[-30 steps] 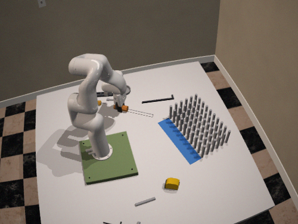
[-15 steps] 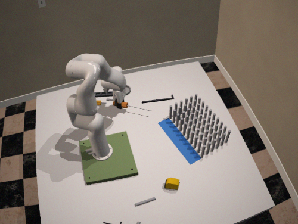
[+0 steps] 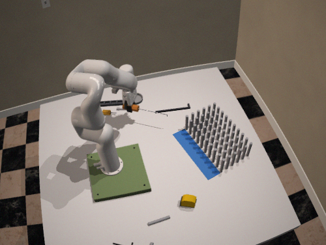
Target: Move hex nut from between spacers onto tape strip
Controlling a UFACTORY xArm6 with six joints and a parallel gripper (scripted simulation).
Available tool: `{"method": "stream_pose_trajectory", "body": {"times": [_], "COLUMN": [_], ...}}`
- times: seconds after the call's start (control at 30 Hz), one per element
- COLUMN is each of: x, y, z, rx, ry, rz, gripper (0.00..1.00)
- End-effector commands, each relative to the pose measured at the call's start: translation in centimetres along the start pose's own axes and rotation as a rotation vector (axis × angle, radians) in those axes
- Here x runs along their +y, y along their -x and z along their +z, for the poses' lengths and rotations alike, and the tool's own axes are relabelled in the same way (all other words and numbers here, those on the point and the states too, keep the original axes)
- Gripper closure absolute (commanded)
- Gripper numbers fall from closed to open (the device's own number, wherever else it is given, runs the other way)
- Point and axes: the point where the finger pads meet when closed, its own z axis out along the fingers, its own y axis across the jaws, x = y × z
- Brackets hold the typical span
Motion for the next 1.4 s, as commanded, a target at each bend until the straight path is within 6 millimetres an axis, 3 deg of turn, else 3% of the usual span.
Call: {"method": "stream_pose_trajectory", "body": {"times": [0.0,0.3,1.07,1.23,1.37], "x": [0.1,0.1,0.0,-1.2,-3.7], "y": [0.0,0.0,0.1,1.4,3.9], "z": [-2.1,-5.0,-6.2,-6.2,-6.2], "rx": [0.0,0.0,0.0,0.0,0.0], "ry": [0.004,0.004,0.004,0.004,0.003], "rz": [0.0,0.0,-0.003,-0.045,-0.127], "gripper": [1.0,1.0,1.0,1.0,1.0]}}
